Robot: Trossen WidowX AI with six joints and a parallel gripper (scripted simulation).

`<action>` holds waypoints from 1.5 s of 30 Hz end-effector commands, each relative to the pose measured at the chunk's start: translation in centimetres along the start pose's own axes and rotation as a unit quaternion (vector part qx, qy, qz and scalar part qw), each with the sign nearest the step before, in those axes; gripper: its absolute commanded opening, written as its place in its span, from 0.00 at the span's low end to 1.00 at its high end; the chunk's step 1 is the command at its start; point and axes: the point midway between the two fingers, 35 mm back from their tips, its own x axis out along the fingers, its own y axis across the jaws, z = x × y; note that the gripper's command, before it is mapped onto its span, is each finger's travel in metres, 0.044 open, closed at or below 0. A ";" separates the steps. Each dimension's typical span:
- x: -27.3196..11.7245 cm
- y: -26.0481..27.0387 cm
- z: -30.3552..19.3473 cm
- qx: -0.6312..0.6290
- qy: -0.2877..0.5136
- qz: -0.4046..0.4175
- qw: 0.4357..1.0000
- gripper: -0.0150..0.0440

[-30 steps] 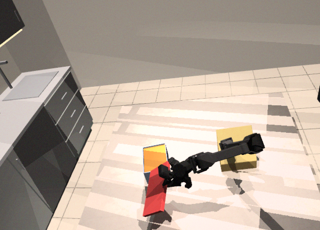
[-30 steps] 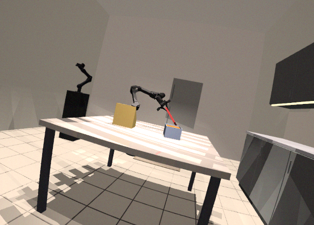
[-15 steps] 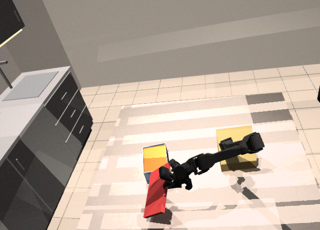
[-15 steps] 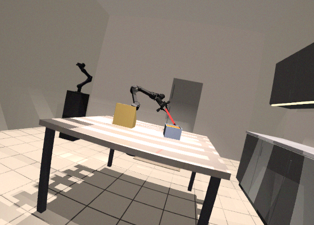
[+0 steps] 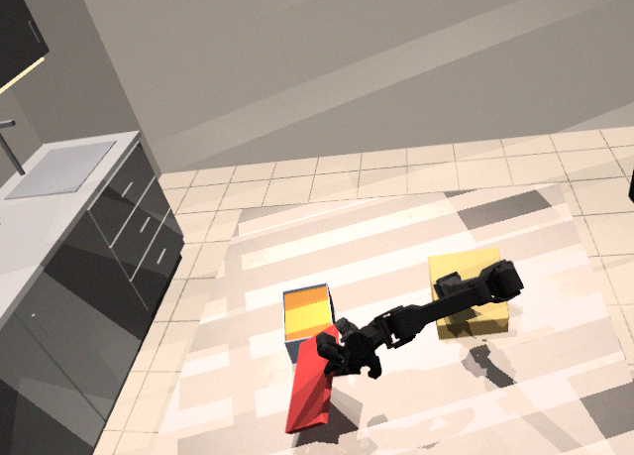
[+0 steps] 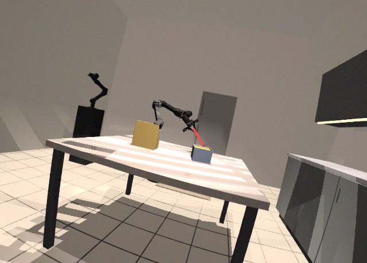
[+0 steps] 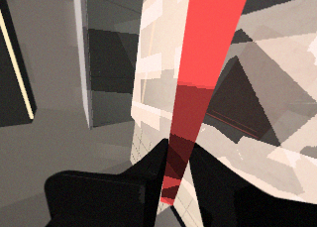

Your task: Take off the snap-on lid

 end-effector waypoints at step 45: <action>2.5 -2.9 0.3 0.003 -0.005 0.003 1.000 0.25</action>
